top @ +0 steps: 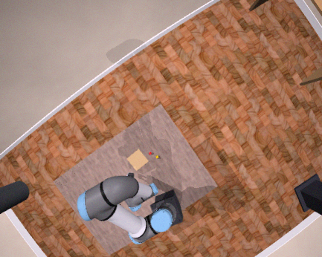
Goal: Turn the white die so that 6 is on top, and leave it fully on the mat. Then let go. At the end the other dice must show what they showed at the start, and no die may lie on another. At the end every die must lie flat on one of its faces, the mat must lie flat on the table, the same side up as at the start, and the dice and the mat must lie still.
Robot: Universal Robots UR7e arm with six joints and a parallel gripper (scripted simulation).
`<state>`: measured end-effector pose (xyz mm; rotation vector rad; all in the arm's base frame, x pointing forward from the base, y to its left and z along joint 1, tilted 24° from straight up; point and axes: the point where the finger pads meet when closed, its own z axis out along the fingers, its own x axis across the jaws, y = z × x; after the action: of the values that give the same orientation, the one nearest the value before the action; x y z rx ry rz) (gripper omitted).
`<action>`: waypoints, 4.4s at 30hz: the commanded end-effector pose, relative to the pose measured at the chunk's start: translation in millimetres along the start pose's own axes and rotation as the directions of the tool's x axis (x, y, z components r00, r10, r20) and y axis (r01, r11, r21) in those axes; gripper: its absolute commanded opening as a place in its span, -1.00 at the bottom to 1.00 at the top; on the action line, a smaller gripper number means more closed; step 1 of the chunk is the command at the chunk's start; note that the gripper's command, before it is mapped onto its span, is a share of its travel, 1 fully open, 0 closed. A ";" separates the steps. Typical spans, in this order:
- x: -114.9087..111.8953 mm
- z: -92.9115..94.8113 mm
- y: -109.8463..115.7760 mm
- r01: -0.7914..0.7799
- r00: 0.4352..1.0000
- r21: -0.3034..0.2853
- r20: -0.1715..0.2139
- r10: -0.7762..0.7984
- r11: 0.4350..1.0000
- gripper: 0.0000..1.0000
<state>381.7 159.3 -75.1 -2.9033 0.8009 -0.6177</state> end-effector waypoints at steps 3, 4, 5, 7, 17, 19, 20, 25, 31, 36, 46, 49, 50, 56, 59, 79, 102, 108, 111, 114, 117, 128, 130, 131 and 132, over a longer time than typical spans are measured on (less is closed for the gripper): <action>1.0 -15.1 -0.9 0.000 1.000 0.001 0.000 0.000 1.000 -0.19; 1.1 -17.1 -0.9 0.000 1.000 0.001 0.000 0.000 1.000 -0.19; 1.0 -19.0 -0.9 0.000 1.000 0.001 0.000 0.000 1.000 -0.19; 1.1 -22.3 -0.9 0.000 1.000 0.001 0.000 0.000 1.000 -0.19; 1.0 -29.5 -0.9 0.000 1.000 0.001 0.000 0.000 1.000 -0.19; 1.0 -29.6 -0.9 0.000 1.000 0.001 0.000 0.000 1.000 -0.19; 1.0 -29.6 -0.9 0.000 1.000 0.001 0.000 0.000 1.000 -0.19; 1.0 -29.6 -0.9 0.000 1.000 0.001 0.000 0.000 1.000 -0.19; 1.1 -29.6 -0.9 -0.001 1.000 0.001 0.000 0.001 1.000 -0.19; 1.6 -29.6 -0.9 -0.009 1.000 0.001 0.000 0.009 1.000 -0.19; 6.6 -29.4 -0.8 -0.089 0.996 0.001 0.000 0.089 0.996 -0.19; 9.8 -29.2 -0.6 -0.141 0.990 0.001 0.000 0.141 0.990 -0.19; 11.1 -29.2 -0.5 -0.161 0.987 0.001 0.000 0.161 0.987 -0.19; 17.1 -28.9 0.0 -0.257 0.966 0.000 0.000 0.257 0.966 -0.19; 22.6 -28.8 0.7 -0.342 0.940 0.000 0.000 0.342 0.940 -0.19; 55.3 -28.4 10.0 -0.791 0.612 -0.001 0.001 0.791 0.612 -0.19; 86.4 -29.6 28.3 -1.000 -0.007 -0.001 0.000 1.000 -0.007 -0.19; 93.0 -30.2 33.7 -0.983 -0.183 -0.001 0.000 0.983 -0.183 -0.19; 95.8 -30.6 36.3 -0.964 -0.265 -0.001 0.000 0.964 -0.265 -0.19; 98.3 -30.9 38.7 -0.940 -0.340 -0.001 0.000 0.940 -0.340 -0.19; 101.5 -31.4 41.9 -0.899 -0.437 -0.001 0.000 0.899 -0.437 -0.19; 107.6 -32.8 48.6 -0.772 -0.636 0.000 0.001 0.772 -0.636 -0.19; 108.6 -33.0 49.8 -0.744 -0.668 0.000 0.001 0.744 -0.668 -0.19; 109.0 -33.1 50.3 -0.731 -0.682 0.000 0.001 0.731 -0.682 -0.19; 109.4 -33.2 50.7 -0.719 -0.695 0.000 0.001 0.719 -0.695 -0.19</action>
<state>429.5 64.7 -14.8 -0.4867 2.6973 -0.1536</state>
